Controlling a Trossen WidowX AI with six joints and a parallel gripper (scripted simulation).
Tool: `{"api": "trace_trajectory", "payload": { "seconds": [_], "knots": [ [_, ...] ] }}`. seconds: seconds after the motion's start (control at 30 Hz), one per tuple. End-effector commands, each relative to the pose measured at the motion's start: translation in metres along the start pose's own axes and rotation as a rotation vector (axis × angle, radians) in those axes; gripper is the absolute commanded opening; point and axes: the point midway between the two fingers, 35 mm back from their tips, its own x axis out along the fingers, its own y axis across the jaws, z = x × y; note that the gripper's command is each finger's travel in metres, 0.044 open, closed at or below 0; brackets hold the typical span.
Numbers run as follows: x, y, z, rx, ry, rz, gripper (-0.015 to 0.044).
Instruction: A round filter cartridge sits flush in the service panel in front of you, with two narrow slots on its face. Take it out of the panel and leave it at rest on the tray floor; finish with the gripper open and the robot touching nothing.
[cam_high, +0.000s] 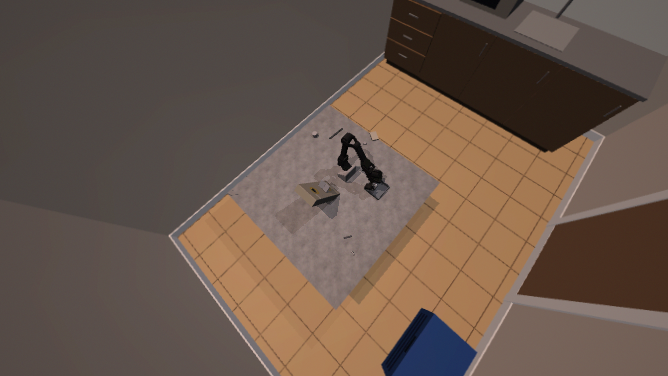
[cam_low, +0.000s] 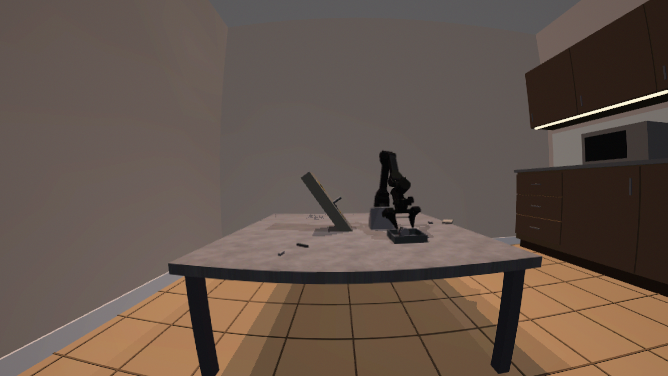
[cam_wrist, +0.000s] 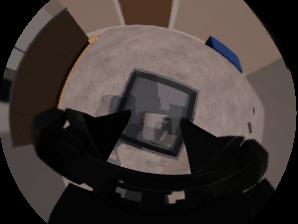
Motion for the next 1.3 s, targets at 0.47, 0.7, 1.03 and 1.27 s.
{"api": "trace_trajectory", "payload": {
  "seconds": [0.47, 0.7, 1.03, 1.27],
  "knots": [
    [-0.051, 0.001, 0.033, 0.001, -0.008, 0.003, 0.044],
    [-0.051, 0.001, 0.033, 0.001, -0.008, 0.003, 0.044],
    [-0.051, 0.001, 0.033, 0.001, -0.008, 0.003, 0.044],
    [-0.051, 0.001, 0.033, 0.001, -0.008, 0.003, 0.044]
  ]
}}
